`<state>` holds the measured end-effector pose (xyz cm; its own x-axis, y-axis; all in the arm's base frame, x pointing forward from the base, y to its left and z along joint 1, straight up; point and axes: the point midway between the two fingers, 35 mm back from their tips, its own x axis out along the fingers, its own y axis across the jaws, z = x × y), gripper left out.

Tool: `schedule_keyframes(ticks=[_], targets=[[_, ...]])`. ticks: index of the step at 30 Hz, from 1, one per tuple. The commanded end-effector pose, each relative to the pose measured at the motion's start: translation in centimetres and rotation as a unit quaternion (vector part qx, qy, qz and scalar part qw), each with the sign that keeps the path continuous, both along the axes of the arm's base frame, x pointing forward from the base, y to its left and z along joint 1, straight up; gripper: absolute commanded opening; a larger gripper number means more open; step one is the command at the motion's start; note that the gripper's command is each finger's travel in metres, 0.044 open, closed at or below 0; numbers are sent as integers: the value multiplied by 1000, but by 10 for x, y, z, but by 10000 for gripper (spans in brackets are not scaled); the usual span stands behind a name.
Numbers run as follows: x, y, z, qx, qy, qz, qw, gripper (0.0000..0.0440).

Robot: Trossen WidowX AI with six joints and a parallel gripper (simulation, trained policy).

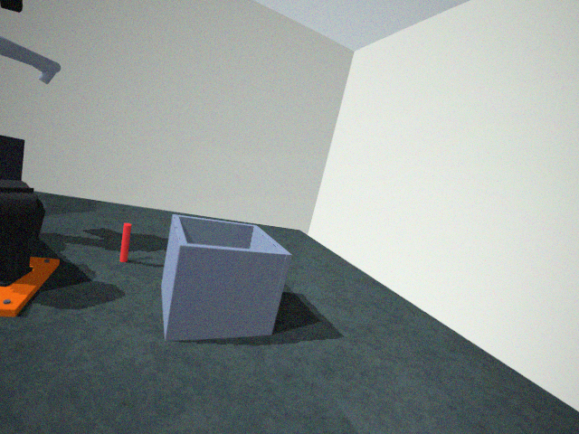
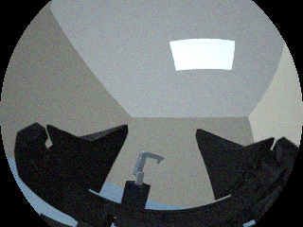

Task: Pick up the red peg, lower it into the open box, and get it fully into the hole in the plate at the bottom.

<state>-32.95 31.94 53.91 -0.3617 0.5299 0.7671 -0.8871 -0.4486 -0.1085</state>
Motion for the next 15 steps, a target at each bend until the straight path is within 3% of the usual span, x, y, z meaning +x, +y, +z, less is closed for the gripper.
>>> schedule_keyframes(ticks=[1, 3, 15], targets=[[6, -2, 5, 7, 8, -1, 1000, 422], [20, -9, 17, 22, 26, -4, 999, 440], [130, -54, 84, 133, 131, -79, 979, 440]])
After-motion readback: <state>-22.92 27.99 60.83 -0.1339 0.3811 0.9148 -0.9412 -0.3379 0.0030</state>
